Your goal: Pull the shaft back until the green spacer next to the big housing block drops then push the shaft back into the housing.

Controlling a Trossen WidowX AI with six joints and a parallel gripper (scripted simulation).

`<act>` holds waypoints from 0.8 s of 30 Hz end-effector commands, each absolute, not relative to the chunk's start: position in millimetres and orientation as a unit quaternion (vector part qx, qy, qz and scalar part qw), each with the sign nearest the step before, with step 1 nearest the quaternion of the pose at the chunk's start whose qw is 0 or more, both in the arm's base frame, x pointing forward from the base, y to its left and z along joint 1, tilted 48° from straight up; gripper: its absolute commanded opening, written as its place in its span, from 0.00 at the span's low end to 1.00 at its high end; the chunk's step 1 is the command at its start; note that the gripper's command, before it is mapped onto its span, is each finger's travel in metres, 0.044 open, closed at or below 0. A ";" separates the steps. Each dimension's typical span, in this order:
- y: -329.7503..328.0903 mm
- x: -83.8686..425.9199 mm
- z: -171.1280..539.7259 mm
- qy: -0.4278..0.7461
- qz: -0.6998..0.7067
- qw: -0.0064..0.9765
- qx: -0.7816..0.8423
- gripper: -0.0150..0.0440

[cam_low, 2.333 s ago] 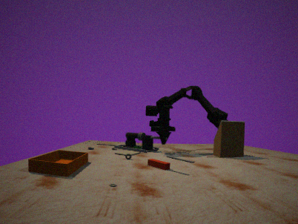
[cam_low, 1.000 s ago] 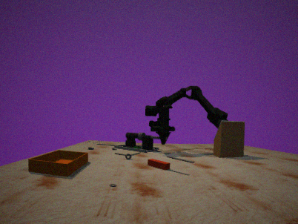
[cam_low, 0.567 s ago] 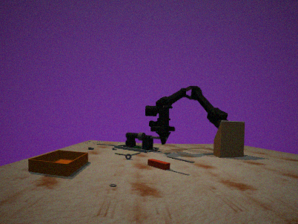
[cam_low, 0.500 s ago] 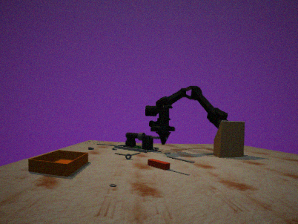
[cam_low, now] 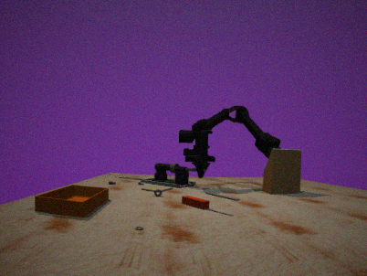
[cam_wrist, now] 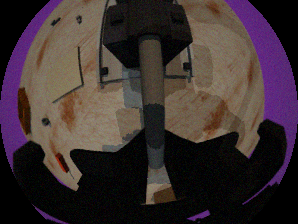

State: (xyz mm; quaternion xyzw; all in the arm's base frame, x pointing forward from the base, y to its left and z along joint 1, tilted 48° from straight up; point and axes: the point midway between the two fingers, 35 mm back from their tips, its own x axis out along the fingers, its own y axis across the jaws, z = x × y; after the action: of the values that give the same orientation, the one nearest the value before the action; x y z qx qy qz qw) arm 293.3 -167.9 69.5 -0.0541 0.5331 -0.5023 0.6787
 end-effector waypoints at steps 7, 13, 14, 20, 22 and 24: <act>-167.7 293.8 71.0 0.531 -0.502 0.680 -0.055 0.25; -168.0 294.3 71.3 0.531 -0.502 0.680 -0.055 0.25; -168.0 294.4 71.3 0.531 -0.502 0.680 -0.055 0.25; -168.3 294.9 71.6 0.531 -0.502 0.680 -0.055 0.25; -168.4 295.1 71.7 0.531 -0.502 0.680 -0.055 0.25; -168.5 295.3 71.8 0.531 -0.502 0.680 -0.055 0.25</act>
State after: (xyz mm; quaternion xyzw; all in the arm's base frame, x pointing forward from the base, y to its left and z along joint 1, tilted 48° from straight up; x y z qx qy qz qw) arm 293.1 -167.8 69.6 -0.0545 0.5332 -0.5019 0.6788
